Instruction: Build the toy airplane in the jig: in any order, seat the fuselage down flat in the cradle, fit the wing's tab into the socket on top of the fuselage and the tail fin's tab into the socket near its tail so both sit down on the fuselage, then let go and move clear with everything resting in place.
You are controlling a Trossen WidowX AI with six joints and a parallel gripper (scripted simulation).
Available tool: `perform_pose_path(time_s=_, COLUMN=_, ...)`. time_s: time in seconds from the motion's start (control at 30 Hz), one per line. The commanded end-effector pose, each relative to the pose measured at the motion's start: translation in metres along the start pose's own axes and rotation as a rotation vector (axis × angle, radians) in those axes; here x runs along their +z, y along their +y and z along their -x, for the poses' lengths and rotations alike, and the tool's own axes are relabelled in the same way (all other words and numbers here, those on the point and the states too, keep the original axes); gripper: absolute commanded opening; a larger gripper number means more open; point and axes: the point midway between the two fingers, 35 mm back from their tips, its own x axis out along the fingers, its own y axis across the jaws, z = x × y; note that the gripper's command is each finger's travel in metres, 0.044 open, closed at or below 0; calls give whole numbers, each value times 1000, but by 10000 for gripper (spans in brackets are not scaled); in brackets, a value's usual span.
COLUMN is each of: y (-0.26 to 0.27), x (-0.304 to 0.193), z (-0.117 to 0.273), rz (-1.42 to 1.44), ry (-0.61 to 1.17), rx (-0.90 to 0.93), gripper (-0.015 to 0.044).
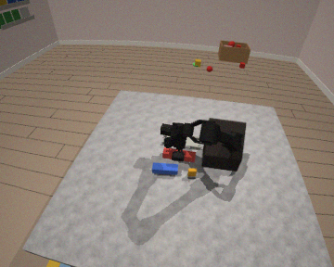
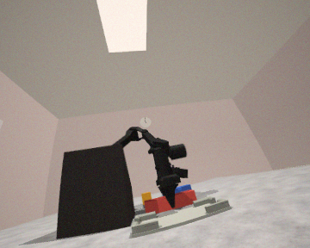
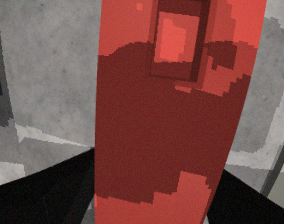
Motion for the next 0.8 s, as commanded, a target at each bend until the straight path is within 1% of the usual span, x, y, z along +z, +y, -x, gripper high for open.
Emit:
perform_pose_path(time_s=0.0, y=0, x=-1, z=-1, rz=-7, ry=2, rx=4, gripper=197)
perform_pose_path(time_s=0.2, y=0, x=-1, z=-1, rz=-7, ry=2, rx=4, gripper=157)
perform_pose_path(time_s=0.4, y=-1, x=1, z=9, rz=-7, ry=1, rx=0, gripper=0)
perform_pose_path(time_s=0.77, y=-4, x=7, z=41, rz=-8, ry=-1, rx=-10, gripper=0)
